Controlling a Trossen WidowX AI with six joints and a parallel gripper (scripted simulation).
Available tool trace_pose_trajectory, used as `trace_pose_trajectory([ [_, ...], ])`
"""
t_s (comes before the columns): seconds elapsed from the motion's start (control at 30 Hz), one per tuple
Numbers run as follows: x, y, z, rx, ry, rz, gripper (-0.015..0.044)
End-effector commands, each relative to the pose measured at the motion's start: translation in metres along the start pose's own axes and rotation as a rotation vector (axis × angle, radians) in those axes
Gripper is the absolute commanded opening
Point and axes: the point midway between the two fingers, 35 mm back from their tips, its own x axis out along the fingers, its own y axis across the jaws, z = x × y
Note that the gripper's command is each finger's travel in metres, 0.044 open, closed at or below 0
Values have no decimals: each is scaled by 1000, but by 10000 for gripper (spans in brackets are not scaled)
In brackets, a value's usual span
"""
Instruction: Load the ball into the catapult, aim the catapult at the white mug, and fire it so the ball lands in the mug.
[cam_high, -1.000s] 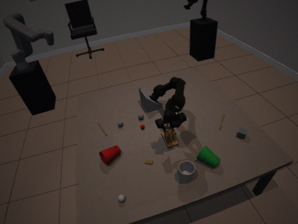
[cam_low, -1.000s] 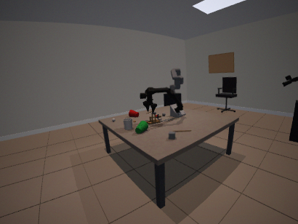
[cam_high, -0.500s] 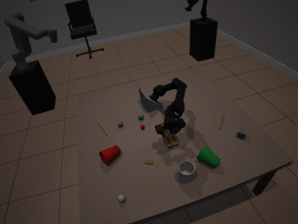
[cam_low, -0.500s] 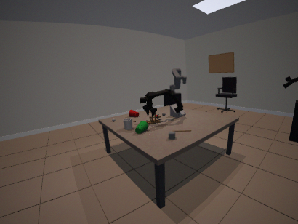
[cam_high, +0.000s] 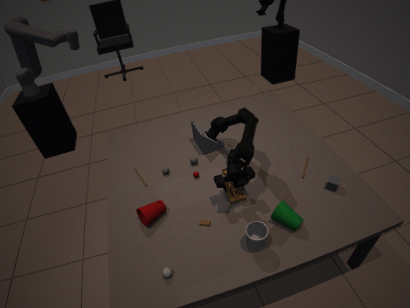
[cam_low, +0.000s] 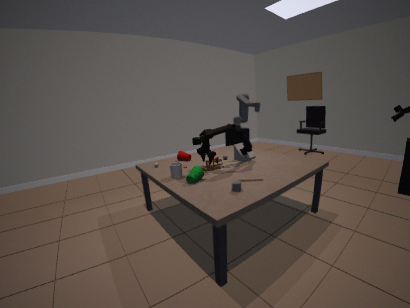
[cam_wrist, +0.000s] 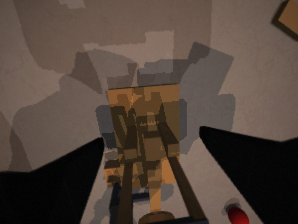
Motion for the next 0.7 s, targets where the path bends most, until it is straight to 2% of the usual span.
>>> trace_pose_trajectory([
  [0.0,6,2,1,-1,-7,2,440],
  [0.4,24,3,0,-1,-7,3,440],
  [0.67,21,1,-1,-1,0,1,230],
])
